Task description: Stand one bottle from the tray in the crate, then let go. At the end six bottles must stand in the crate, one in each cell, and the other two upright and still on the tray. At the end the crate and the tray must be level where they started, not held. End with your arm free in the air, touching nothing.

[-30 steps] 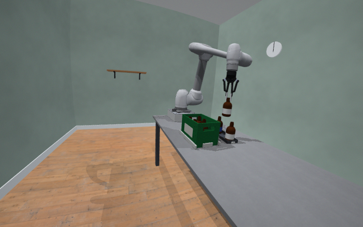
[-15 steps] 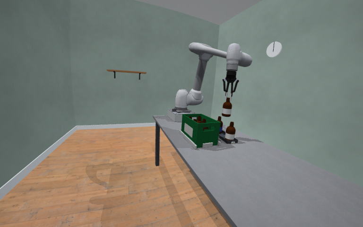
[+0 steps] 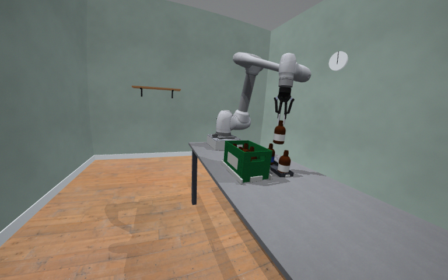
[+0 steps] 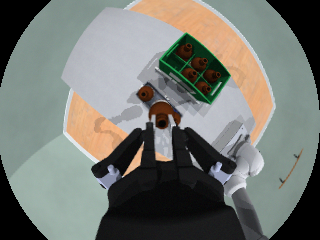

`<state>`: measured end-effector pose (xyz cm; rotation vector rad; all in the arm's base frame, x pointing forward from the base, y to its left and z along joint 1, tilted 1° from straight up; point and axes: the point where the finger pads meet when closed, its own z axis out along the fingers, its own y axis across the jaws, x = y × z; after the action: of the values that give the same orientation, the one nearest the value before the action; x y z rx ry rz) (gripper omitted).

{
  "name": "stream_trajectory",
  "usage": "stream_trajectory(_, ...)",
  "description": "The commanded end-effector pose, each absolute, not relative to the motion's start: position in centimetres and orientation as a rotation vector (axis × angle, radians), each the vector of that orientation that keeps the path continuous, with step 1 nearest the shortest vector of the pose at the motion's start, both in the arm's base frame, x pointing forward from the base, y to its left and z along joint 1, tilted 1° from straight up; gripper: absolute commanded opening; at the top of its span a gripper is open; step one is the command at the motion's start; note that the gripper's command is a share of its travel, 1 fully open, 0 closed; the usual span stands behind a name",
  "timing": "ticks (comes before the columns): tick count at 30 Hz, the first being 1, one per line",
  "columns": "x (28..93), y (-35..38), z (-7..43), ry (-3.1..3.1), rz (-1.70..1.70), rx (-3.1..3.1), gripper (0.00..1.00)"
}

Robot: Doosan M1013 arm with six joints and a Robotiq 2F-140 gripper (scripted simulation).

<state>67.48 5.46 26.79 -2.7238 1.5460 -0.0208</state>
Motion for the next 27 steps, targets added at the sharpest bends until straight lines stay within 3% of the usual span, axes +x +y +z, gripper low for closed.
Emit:
stream_trajectory(1,67.5,5.4,26.8,1.546,-0.021,-2.724,0.00)
stream_trajectory(27,68.3,2.0,26.8,1.546,-0.021,-2.724,0.00)
